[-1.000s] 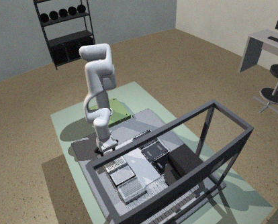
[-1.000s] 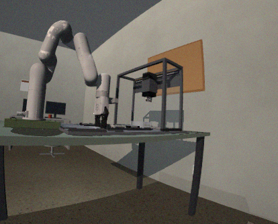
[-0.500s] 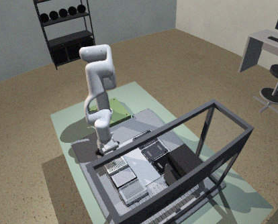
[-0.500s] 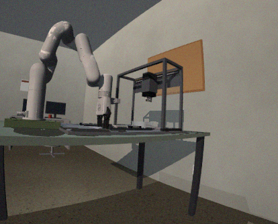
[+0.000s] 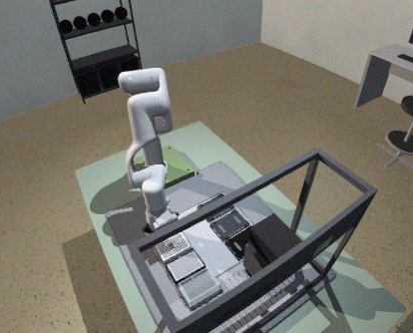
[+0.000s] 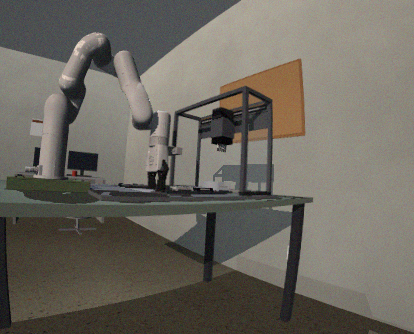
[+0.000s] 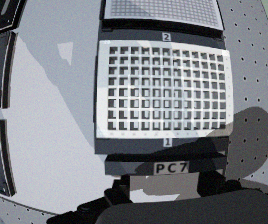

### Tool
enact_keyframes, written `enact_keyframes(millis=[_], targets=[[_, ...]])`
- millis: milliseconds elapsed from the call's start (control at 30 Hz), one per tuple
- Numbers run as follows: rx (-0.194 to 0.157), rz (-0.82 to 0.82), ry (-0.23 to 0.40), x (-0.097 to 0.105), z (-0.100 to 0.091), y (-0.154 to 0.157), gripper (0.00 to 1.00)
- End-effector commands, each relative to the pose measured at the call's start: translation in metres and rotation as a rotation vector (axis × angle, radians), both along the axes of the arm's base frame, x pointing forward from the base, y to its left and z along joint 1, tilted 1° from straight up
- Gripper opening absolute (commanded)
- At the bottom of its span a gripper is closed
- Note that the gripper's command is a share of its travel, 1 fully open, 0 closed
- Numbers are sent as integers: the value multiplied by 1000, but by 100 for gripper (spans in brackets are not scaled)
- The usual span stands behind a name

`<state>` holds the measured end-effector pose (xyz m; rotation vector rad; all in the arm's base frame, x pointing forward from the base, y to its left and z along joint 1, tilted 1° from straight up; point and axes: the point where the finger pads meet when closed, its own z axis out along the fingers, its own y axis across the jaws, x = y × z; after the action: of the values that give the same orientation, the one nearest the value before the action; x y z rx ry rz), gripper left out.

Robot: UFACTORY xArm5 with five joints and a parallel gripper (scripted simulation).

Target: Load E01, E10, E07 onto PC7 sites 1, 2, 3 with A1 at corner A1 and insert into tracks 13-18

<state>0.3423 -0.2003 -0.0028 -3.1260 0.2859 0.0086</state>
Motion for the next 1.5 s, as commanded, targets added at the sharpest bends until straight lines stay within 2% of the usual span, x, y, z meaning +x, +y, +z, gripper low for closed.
enact_keyframes(millis=[0, 1467], targets=[[15, 0, -13, 4, 1, -1, 81], [15, 0, -14, 43, 1, -9, 81]])
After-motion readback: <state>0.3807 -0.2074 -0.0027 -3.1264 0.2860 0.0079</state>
